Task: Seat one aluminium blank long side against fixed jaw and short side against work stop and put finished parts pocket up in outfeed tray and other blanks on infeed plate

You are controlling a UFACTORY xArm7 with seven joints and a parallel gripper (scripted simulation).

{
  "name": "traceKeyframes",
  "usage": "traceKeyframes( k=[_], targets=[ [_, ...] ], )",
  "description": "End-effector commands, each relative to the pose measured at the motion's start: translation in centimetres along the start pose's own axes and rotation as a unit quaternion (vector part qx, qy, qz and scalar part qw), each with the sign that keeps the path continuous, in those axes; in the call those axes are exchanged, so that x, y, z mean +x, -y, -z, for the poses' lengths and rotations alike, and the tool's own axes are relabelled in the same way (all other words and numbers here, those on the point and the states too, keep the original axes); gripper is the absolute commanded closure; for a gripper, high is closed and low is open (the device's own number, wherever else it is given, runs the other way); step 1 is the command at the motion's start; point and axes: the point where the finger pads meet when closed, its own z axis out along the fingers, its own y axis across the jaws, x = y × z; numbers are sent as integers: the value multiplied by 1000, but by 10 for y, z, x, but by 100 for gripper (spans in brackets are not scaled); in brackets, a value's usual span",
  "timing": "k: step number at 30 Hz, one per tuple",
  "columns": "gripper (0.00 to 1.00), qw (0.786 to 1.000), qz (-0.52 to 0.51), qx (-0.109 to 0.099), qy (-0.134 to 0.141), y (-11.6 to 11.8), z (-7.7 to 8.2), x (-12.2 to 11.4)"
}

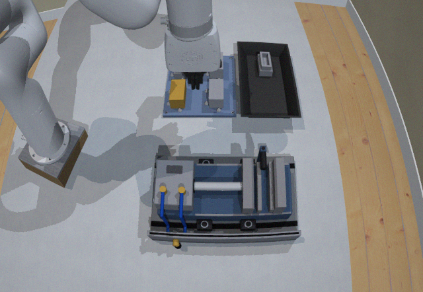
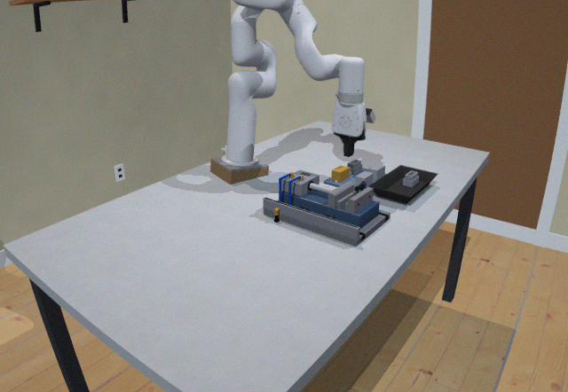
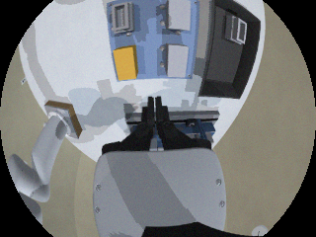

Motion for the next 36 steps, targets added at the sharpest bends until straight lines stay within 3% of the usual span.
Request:
traceKeyframes(
  k=[1, 23, 36],
  targets=[
    [100, 1000, 0, -2, 0, -1, 1, 0],
    [100, 1000, 0, -2, 0, -1, 9, 0],
    [100, 1000, 0, -2, 0, -1, 42, 0]
  ],
)
